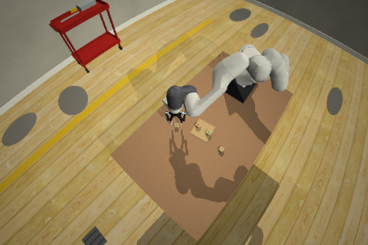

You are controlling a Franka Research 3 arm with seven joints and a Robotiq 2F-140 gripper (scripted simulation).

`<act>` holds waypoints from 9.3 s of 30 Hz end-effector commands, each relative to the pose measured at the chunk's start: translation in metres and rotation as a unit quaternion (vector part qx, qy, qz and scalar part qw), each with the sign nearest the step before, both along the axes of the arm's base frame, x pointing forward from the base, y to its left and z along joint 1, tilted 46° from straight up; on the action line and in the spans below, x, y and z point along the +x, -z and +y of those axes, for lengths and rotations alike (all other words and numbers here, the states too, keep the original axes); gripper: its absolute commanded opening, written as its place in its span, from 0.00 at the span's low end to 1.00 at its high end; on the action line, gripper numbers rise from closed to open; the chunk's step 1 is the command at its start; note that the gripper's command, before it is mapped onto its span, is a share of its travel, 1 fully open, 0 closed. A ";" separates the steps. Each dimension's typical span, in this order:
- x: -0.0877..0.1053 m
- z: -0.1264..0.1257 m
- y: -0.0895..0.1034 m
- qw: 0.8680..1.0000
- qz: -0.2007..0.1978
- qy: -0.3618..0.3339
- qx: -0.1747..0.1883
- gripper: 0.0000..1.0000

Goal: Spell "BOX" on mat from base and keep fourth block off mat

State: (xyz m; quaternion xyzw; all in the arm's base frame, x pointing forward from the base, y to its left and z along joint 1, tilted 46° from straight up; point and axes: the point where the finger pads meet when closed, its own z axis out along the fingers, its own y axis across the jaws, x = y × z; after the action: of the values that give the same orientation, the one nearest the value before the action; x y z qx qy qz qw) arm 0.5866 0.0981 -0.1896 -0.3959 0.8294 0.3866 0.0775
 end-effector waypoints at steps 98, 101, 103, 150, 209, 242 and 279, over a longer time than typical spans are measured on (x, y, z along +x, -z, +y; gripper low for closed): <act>0.001 -0.001 0.002 1.000 0.000 0.002 -0.001 0.40; 0.001 -0.001 0.002 1.000 0.000 0.002 -0.001 0.40; 0.001 -0.001 0.002 1.000 0.000 0.002 -0.001 0.40; -0.003 0.013 0.015 1.000 0.000 0.002 -0.001 0.40; -0.006 0.025 0.027 1.000 0.000 0.002 -0.001 0.28; -0.006 0.025 0.027 1.000 0.000 0.002 -0.001 0.16; 0.012 -0.045 -0.042 1.000 0.000 0.002 -0.001 0.16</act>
State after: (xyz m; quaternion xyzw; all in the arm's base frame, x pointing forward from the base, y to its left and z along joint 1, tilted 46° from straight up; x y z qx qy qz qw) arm 0.6046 0.0485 -0.1501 -0.3931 0.8350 0.3759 0.0841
